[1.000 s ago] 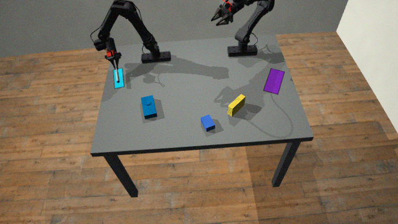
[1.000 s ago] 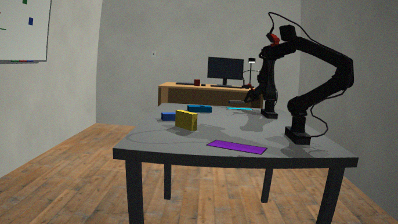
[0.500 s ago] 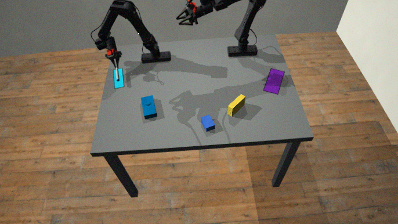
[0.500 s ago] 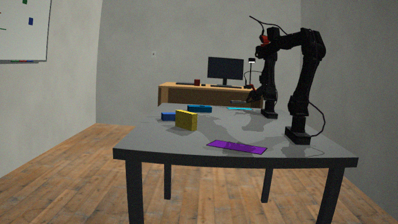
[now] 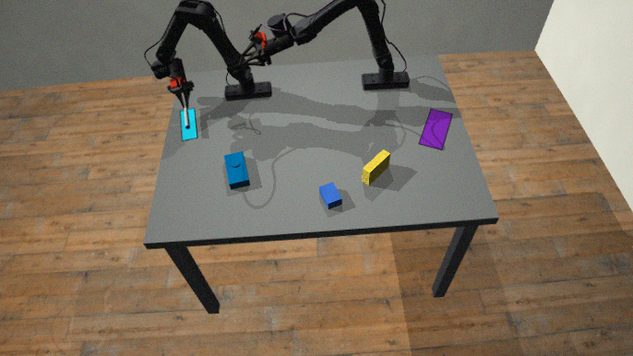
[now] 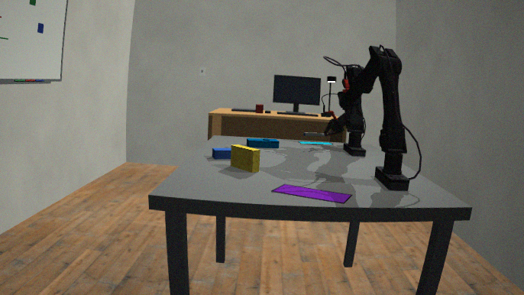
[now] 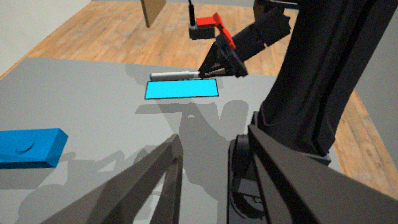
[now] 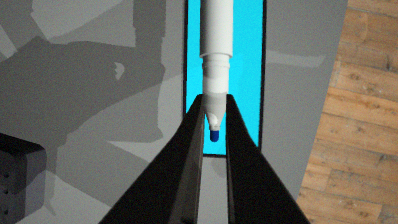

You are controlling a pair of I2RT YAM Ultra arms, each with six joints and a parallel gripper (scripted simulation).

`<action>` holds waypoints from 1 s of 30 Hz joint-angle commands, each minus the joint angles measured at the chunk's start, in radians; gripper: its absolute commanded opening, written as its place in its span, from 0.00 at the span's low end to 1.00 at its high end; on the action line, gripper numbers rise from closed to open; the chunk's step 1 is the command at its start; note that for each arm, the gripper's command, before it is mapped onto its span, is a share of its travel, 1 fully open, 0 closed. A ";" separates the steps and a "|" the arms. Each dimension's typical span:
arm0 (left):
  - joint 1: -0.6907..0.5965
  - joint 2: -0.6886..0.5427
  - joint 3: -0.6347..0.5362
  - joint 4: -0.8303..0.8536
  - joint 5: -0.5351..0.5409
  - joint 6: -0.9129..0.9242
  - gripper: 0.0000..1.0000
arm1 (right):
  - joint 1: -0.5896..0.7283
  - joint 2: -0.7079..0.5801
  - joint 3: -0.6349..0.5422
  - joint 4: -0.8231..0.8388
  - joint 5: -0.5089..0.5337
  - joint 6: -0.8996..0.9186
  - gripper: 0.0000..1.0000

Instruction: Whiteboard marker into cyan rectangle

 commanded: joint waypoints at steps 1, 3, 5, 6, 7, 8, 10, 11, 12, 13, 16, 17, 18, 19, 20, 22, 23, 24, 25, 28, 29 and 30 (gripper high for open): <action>-0.017 0.081 0.064 0.056 -0.004 -0.006 0.45 | -0.011 0.008 0.026 -0.015 -0.024 -0.007 0.06; -0.017 0.081 0.064 0.056 -0.004 -0.006 0.45 | -0.011 0.008 0.026 -0.015 -0.024 -0.007 0.06; -0.011 0.079 0.073 0.038 -0.012 -0.006 0.45 | -0.011 0.008 0.026 -0.015 -0.024 -0.007 0.06; -0.011 0.079 0.072 0.038 -0.012 -0.006 0.45 | -0.011 0.008 0.026 -0.015 -0.024 -0.007 0.06; -0.011 0.079 0.071 0.038 -0.009 -0.005 0.45 | -0.011 0.008 0.026 -0.015 -0.024 -0.007 0.06; -0.011 0.080 0.073 0.038 -0.008 -0.005 0.45 | -0.011 0.008 0.026 -0.015 -0.024 -0.007 0.06; -0.011 0.083 0.077 0.037 -0.008 -0.005 0.45 | -0.003 0.014 0.042 -0.024 -0.025 0.003 0.06; -0.011 0.085 0.080 0.036 -0.008 -0.005 0.45 | -0.003 0.017 0.030 -0.008 -0.025 0.002 0.06; -0.011 0.086 0.081 0.036 -0.008 -0.005 0.45 | -0.003 0.023 0.028 0.012 -0.025 0.001 0.06; -0.011 0.087 0.083 0.035 -0.008 -0.005 0.45 | -0.003 0.030 0.025 0.021 -0.025 0.002 0.06; -0.011 0.088 0.084 0.035 -0.008 -0.005 0.45 | -0.003 0.044 0.019 0.041 -0.025 0.002 0.06; -0.011 0.088 0.085 0.035 -0.008 -0.005 0.45 | -0.003 0.048 0.018 0.047 -0.025 0.002 0.06; -0.011 0.088 0.085 0.035 -0.008 -0.005 0.45 | -0.003 0.052 0.016 0.053 -0.025 0.003 0.06; -0.011 0.088 0.085 0.035 -0.008 -0.005 0.45 | -0.003 0.052 0.016 0.053 -0.025 0.003 0.06; -0.011 0.088 0.085 0.035 -0.008 -0.005 0.45 | -0.003 0.052 0.016 0.053 -0.025 0.003 0.06; -0.011 0.088 0.085 0.035 -0.008 -0.005 0.45 | -0.002 0.061 0.011 0.065 -0.025 0.003 0.06; -0.011 0.088 0.085 0.035 -0.008 -0.005 0.45 | -0.002 0.065 0.003 0.071 -0.025 0.003 0.06; -0.011 0.088 0.085 0.035 -0.008 -0.005 0.45 | -0.002 0.069 -0.002 0.077 -0.025 0.004 0.06; -0.011 0.088 0.085 0.035 -0.008 -0.005 0.45 | -0.002 0.073 -0.004 0.082 -0.025 0.004 0.06; -0.011 0.088 0.085 0.035 -0.008 -0.005 0.45 | -0.002 0.082 -0.007 0.094 -0.025 0.004 0.06; -0.011 0.088 0.085 0.035 -0.008 -0.005 0.45 | -0.006 0.083 -0.010 0.099 -0.025 0.003 0.06; -0.011 0.088 0.085 0.035 -0.008 -0.005 0.45 | -0.006 0.084 -0.010 0.099 -0.025 0.003 0.06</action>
